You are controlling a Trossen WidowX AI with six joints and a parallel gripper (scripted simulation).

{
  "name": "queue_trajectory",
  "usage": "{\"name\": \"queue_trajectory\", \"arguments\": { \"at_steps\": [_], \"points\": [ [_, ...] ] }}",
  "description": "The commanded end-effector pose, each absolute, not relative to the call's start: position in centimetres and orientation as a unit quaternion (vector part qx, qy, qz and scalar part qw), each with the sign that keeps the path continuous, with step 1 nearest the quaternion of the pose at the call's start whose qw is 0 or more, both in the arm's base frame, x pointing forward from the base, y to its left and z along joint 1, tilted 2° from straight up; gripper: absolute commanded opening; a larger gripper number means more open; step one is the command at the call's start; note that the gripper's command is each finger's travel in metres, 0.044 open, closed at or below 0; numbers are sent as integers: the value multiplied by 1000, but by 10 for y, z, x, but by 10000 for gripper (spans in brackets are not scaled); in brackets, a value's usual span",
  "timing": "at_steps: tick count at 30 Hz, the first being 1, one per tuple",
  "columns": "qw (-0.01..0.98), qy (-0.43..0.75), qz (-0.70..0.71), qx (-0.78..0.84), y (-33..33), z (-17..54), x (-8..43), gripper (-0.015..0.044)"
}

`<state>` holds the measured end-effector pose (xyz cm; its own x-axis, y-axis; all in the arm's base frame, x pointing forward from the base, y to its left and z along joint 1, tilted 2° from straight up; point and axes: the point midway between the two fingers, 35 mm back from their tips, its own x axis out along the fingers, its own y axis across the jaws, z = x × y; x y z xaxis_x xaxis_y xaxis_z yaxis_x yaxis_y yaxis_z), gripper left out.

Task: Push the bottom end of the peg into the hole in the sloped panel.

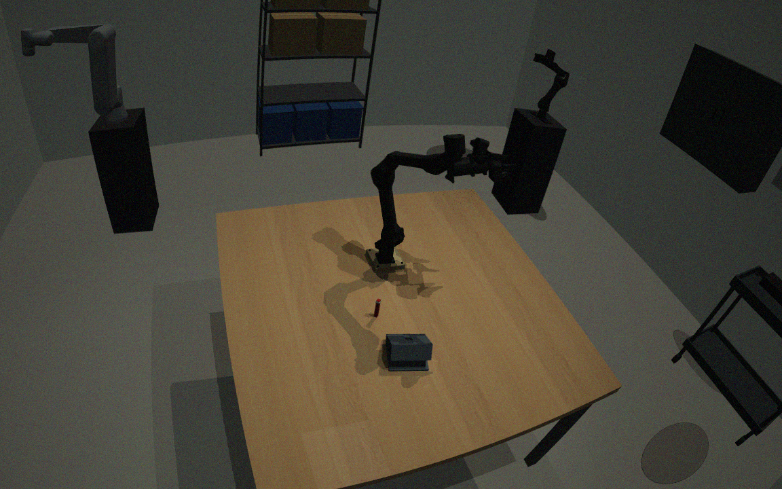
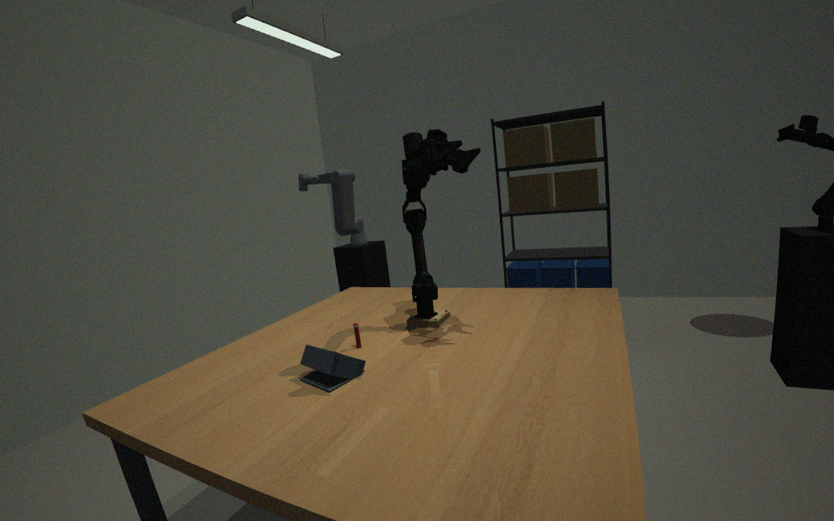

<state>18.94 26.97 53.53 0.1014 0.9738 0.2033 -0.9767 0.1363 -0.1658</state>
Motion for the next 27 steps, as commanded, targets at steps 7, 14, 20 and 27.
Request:
{"name": "queue_trajectory", "arguments": {
  "at_steps": [7, 14, 20, 27],
  "points": [
    [811, -36, 584, 11, 253, 486, 253, 440],
    [854, 48, 517, 31, 232, 446, 298, 440],
    [884, 130, 446, 55, 207, 406, 333, 440],
    [904, 221, 356, 84, 169, 356, 364, 440]
  ]
}}
